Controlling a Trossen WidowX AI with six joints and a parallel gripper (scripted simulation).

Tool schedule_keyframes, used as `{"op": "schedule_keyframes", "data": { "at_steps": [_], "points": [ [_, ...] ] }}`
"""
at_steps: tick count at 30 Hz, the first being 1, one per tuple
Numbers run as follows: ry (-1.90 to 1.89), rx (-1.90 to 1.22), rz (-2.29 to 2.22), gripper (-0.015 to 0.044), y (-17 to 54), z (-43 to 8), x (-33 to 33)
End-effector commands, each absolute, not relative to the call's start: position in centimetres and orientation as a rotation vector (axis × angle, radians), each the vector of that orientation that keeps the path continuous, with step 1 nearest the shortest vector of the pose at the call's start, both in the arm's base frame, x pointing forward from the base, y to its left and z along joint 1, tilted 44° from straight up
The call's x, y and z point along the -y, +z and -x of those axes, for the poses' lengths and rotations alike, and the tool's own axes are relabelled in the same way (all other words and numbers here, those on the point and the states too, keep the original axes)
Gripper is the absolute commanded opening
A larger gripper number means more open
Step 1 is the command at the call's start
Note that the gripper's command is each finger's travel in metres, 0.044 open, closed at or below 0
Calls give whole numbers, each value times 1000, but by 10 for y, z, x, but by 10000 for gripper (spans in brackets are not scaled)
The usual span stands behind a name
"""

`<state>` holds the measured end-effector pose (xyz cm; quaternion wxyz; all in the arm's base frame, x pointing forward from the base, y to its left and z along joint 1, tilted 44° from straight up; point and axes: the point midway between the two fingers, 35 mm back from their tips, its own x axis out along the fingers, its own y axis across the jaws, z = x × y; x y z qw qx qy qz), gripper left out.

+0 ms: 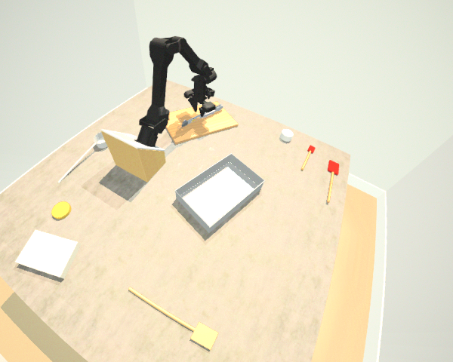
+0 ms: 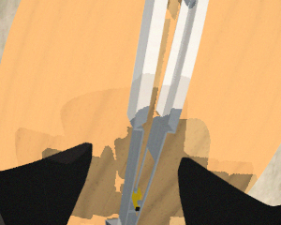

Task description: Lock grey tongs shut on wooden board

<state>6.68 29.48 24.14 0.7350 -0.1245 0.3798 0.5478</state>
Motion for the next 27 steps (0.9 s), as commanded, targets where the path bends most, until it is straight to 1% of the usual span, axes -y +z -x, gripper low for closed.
{"op": "schedule_keyframes", "data": {
  "at_steps": [1,4,5,9,12,19,27],
  "points": [
    [1204,-834,274,349,242,-67,-295],
    [1204,-834,274,427,242,-67,-295],
    [1204,-834,274,440,242,-67,-295],
    [1202,-841,276,440,241,-61,-292],
    [1194,-866,283,440,237,-41,-282],
    [1169,-910,306,440,224,13,-233],
    [1177,-881,292,440,211,35,-179]
  ]
}}
